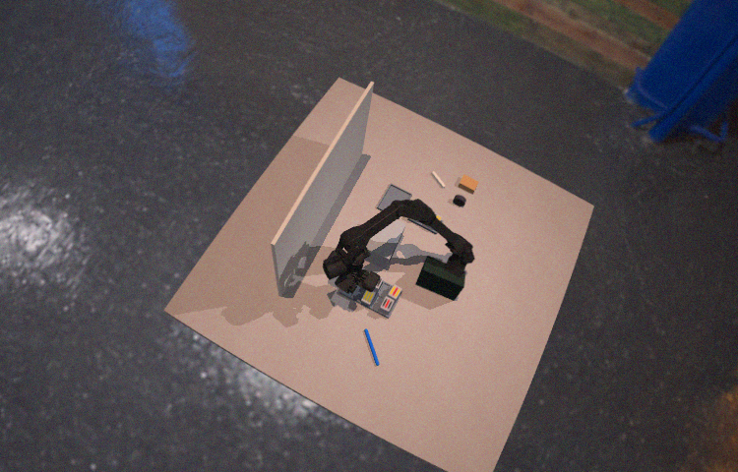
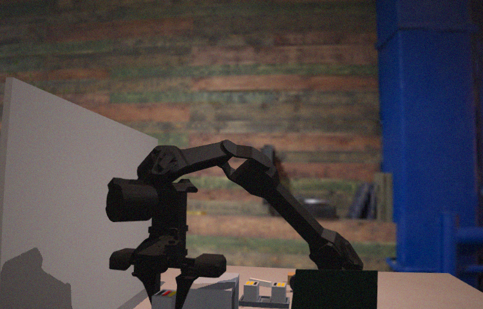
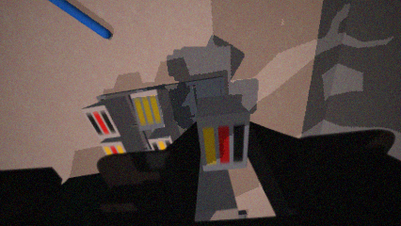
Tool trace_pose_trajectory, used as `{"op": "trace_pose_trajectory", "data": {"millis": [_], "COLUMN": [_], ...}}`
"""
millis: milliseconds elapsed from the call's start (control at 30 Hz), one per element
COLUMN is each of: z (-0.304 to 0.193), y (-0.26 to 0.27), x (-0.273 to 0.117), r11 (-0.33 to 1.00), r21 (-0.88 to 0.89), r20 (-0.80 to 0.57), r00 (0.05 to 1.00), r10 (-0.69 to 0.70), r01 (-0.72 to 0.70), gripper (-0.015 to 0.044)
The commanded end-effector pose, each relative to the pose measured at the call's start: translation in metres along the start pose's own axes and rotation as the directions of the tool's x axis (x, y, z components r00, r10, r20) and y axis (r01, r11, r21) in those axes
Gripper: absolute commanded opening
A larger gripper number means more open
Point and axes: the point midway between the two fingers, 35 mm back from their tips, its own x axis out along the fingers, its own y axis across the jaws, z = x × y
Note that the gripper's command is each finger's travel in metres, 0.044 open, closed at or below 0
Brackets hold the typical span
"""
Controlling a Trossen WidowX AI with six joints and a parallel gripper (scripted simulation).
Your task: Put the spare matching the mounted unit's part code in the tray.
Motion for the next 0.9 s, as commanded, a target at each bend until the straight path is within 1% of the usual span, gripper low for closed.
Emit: {"op": "trace_pose_trajectory", "data": {"millis": [0,133,533,667,867], "z": [-0.001,0.0,-0.006,-0.007,-0.041], "y": [0.0,0.0,-0.002,-0.003,-0.024], "x": [-0.009,-0.009,-0.057,-0.062,-0.068], "r11": [1.0,1.0,1.0,1.0,1.0], "r21": [0.007,0.001,0.005,0.006,0.001], "r20": [0.006,0.003,0.007,0.007,0.022], "r00": [1.0,1.0,1.0,1.0,1.0], "r10": [0.002,-0.002,0.002,0.003,0.002], "r01": [-0.002,0.002,-0.002,-0.003,-0.002], "gripper": [0.0,0.0,0.0,0.0,0.0]}}
